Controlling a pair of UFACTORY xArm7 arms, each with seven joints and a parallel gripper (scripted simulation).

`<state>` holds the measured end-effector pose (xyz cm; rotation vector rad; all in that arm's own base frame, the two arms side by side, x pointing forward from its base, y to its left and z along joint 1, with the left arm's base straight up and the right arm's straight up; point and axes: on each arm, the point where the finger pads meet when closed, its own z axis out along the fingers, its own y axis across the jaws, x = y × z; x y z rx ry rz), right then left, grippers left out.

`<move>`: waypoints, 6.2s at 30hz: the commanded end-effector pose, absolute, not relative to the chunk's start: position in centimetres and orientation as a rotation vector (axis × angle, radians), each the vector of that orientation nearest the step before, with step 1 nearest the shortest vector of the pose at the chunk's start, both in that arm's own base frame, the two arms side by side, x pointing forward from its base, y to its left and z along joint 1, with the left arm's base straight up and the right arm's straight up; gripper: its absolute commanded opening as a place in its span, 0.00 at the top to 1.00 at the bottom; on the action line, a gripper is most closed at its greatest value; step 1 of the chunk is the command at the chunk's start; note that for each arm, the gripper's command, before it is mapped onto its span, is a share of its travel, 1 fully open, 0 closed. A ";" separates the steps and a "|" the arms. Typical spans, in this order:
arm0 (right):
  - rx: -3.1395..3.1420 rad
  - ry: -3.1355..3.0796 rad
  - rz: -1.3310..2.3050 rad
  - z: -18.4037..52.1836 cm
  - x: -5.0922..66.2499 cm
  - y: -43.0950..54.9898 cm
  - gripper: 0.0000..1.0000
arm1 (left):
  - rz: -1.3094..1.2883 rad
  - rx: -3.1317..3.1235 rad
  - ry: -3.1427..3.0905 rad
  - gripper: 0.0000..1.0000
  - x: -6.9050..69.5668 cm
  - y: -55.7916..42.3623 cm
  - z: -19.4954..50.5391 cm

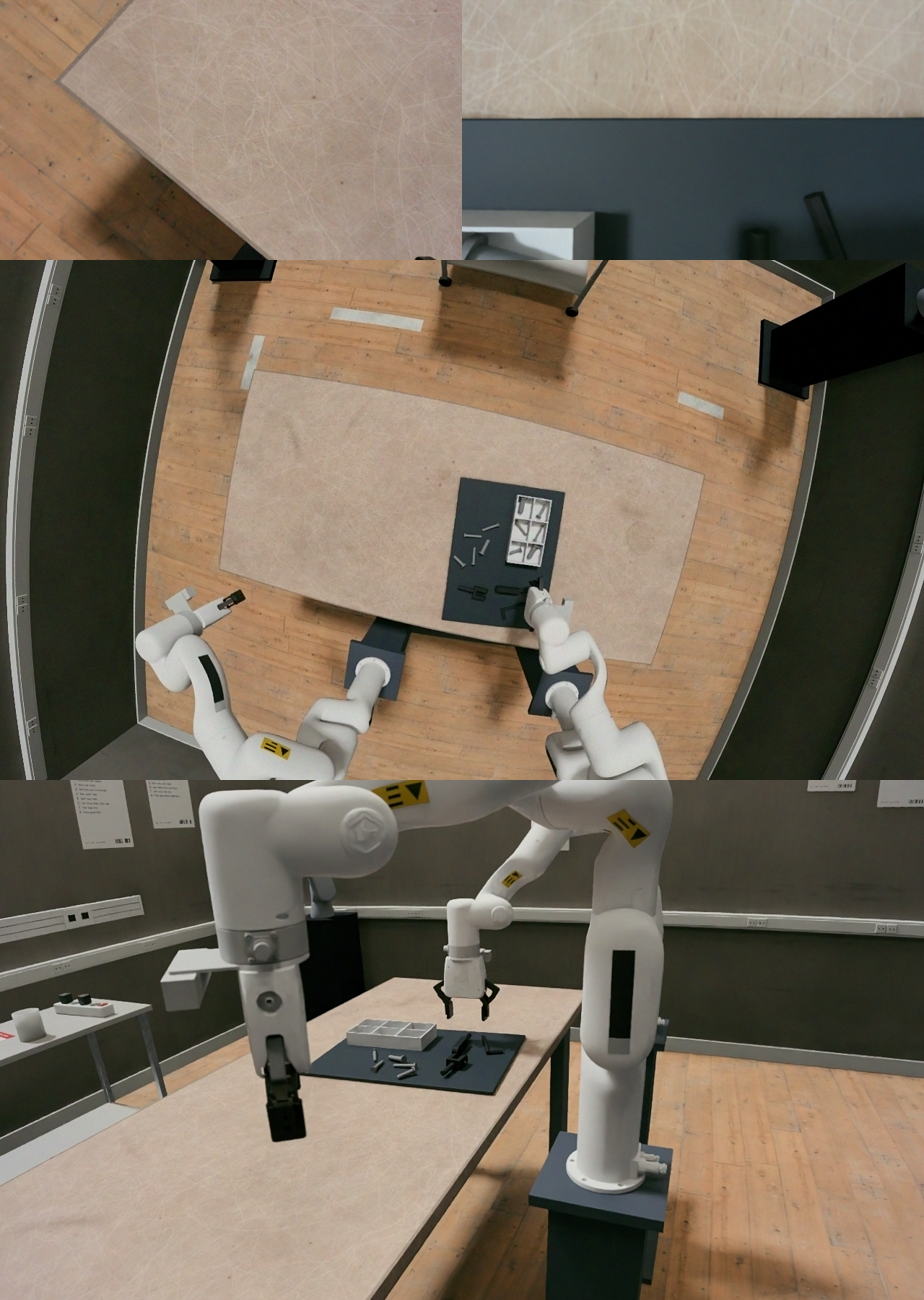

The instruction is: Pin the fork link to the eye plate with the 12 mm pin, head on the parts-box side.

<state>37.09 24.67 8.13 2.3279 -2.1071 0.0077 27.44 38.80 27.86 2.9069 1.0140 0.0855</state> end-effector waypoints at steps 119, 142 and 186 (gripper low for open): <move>2.372 -2.142 -0.098 8.2 37.1 24.8 0.65 | 0.000 2.268 2.173 0.00 1.7 40.0 25.0; 2.499 -2.256 -0.484 8.2 37.2 24.6 0.65 | 0.000 2.268 2.173 0.00 1.7 40.0 25.0; 2.544 -2.295 -0.679 7.8 37.2 24.6 0.65 | 0.000 2.268 2.173 0.00 1.7 40.0 25.0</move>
